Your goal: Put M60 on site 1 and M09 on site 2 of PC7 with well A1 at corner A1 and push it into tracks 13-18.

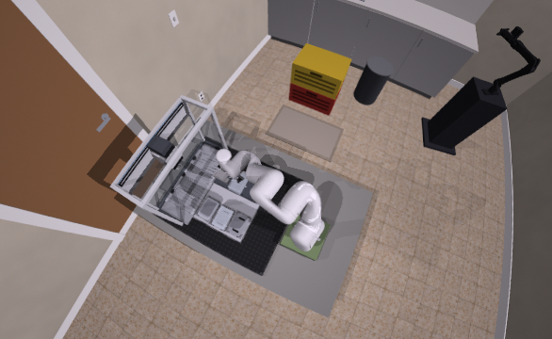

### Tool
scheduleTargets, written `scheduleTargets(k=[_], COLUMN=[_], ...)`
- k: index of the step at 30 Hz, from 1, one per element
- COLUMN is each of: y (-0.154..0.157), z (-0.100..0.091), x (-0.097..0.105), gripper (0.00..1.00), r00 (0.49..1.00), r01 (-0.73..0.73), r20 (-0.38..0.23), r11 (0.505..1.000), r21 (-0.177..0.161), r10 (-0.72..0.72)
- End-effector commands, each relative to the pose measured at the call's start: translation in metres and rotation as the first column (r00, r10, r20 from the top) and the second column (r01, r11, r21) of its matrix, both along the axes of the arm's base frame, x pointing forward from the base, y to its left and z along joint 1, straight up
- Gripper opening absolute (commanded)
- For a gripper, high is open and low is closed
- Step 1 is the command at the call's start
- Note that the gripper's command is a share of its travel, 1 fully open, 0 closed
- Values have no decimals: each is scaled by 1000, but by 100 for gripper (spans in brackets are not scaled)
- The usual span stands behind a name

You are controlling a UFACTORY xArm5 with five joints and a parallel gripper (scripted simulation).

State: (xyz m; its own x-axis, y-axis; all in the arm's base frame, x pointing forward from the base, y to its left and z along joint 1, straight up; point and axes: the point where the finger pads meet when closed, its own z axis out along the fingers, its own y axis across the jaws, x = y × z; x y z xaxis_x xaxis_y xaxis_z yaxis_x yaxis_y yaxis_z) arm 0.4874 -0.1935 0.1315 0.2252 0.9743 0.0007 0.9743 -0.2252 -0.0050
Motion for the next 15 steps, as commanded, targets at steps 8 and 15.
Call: scheduleTargets(k=[8, 15], y=[35, 64], z=[-3, -7], x=[24, 43], gripper=[100, 100], r00=[1000, 1000], r01=[2, 2], r20=[5, 5], r11=[1000, 1000], r21=[0, 1], r10=[-2, -2])
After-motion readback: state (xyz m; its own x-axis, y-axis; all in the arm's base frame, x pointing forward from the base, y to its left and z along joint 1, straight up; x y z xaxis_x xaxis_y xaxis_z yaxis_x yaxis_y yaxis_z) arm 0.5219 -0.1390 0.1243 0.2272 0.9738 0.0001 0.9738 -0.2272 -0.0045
